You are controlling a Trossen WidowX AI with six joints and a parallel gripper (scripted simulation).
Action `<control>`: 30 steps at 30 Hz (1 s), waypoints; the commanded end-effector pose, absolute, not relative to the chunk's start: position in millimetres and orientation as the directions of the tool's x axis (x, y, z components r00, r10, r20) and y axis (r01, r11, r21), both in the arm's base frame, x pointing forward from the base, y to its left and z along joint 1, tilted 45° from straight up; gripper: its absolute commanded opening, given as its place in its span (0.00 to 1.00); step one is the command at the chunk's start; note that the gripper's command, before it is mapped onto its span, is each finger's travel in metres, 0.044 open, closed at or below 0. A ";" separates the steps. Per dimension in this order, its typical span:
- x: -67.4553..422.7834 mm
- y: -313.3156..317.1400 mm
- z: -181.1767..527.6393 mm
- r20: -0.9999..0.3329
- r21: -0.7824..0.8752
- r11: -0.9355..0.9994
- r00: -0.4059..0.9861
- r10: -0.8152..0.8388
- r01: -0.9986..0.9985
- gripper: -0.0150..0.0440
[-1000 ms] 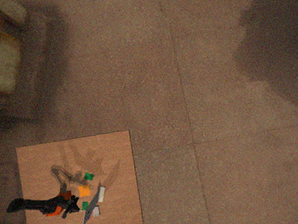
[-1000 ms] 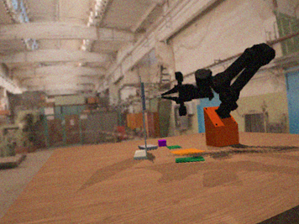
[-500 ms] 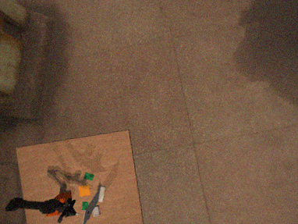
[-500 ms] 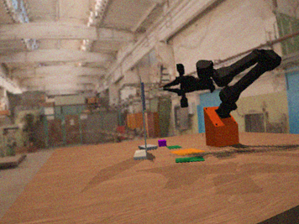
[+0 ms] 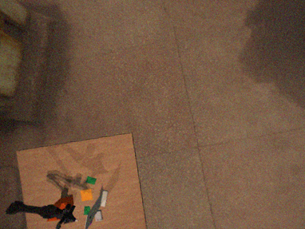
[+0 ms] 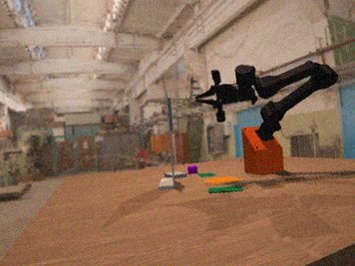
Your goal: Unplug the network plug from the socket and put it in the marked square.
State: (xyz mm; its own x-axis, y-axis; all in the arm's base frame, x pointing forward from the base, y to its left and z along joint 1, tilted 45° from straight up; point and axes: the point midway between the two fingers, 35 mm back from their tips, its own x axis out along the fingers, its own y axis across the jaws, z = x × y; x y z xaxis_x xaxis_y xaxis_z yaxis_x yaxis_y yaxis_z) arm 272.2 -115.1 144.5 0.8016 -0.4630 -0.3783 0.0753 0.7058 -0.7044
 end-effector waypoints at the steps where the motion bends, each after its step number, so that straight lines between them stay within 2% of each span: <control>1: 277.0 -112.3 139.2 -0.400 -0.716 0.698 0.812 -0.425 0.012 0.25; 16: 290.6 -84.6 89.3 -0.539 -0.713 0.613 0.826 -0.167 -0.341 0.25; 30: 290.0 -55.1 49.7 -0.610 -0.672 0.468 0.787 0.090 -0.574 0.25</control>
